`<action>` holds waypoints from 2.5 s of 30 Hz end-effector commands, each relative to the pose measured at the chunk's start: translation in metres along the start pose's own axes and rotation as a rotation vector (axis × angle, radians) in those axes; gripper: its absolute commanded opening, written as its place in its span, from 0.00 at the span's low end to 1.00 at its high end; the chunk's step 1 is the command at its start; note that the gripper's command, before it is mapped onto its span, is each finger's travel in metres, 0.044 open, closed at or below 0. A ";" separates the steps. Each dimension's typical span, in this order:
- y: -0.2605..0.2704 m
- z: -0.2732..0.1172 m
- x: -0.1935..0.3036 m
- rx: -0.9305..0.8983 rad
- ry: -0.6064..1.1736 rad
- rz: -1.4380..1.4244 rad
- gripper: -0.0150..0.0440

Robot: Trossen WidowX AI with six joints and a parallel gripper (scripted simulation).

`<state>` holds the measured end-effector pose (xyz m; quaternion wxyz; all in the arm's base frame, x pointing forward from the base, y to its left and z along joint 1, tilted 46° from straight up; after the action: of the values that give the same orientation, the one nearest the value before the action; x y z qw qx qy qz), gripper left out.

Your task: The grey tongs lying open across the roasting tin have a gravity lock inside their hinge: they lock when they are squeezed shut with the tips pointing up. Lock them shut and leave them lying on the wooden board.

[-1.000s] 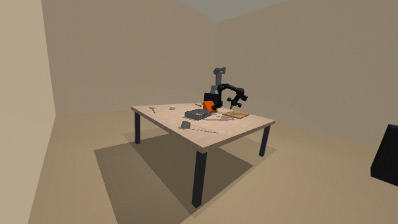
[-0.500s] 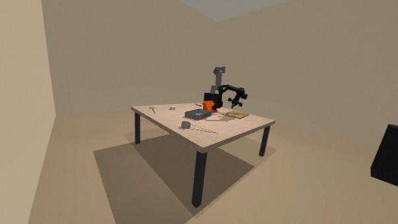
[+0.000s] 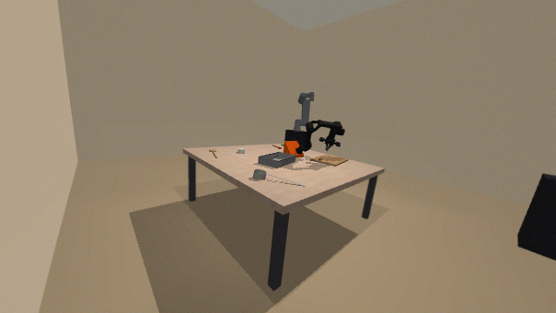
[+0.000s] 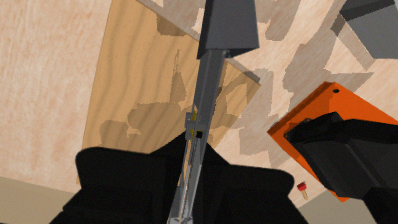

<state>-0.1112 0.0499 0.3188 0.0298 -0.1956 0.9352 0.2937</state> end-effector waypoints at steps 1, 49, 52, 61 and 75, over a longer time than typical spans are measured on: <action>-0.001 -0.004 0.006 -0.066 -0.005 0.022 0.00; -0.002 0.045 0.015 -0.176 -0.059 0.072 0.00; -0.002 0.050 0.014 -0.184 -0.066 0.076 0.00; -0.002 0.057 0.014 -0.195 -0.078 0.082 0.00; -0.002 0.056 0.015 -0.189 -0.073 0.084 0.53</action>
<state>-0.1273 0.0750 0.2690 0.0330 -0.1470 0.9090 0.3886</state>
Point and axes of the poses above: the point midway between the two fingers, 35 mm back from their tips, its own z axis out along the fingers, its own y axis across the jaws, x = y × z, the point moved 10 cm from there along -z, back along the fingers, and after that the axes turned 12 degrees about z, right-handed, at the moved point
